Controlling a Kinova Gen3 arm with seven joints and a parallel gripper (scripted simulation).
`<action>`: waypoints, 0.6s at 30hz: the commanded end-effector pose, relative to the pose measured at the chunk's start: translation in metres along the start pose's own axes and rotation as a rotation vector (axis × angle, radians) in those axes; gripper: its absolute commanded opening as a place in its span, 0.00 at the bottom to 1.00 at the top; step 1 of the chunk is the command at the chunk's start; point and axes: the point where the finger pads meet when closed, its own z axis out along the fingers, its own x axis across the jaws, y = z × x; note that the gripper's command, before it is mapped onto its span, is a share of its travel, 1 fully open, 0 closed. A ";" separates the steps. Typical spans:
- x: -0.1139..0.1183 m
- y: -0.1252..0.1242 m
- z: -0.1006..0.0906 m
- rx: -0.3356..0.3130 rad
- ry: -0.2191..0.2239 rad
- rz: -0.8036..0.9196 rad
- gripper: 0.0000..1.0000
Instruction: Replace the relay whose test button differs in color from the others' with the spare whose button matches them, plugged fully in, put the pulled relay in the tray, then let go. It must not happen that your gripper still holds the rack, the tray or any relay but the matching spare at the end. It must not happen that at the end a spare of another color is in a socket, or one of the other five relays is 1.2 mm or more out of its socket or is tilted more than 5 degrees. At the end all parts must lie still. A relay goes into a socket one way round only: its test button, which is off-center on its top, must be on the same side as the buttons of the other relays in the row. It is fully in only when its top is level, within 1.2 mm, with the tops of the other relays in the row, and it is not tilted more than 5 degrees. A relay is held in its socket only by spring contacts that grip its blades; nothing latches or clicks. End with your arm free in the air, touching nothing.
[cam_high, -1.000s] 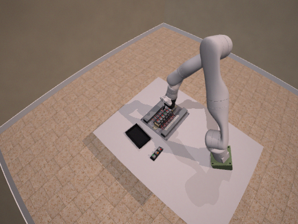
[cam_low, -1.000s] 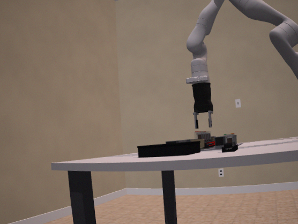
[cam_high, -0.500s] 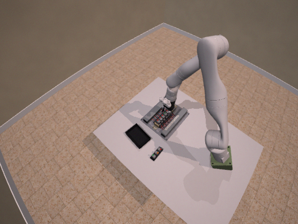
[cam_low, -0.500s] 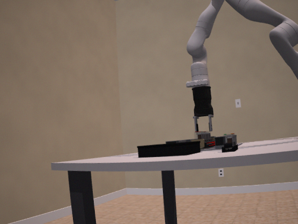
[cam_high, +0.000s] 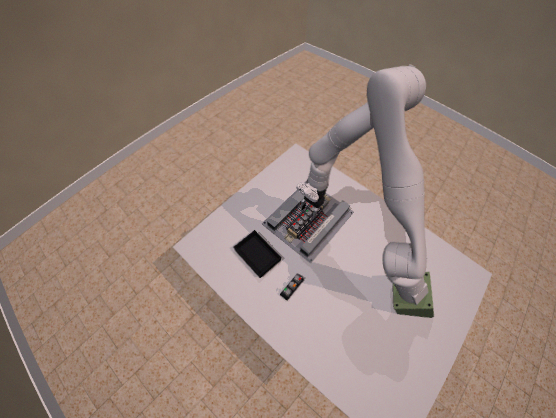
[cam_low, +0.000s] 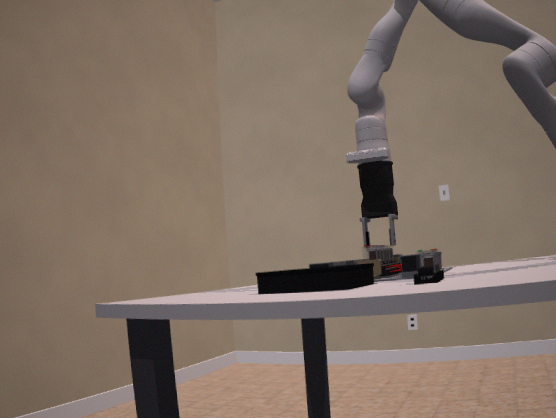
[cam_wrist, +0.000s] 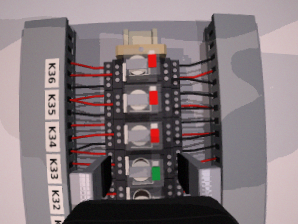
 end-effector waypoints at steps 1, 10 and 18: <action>0.001 0.001 -0.002 -0.002 0.002 0.001 1.00; 0.000 0.000 -0.003 0.000 0.001 -0.001 1.00; 0.001 0.002 -0.005 -0.001 0.001 0.000 1.00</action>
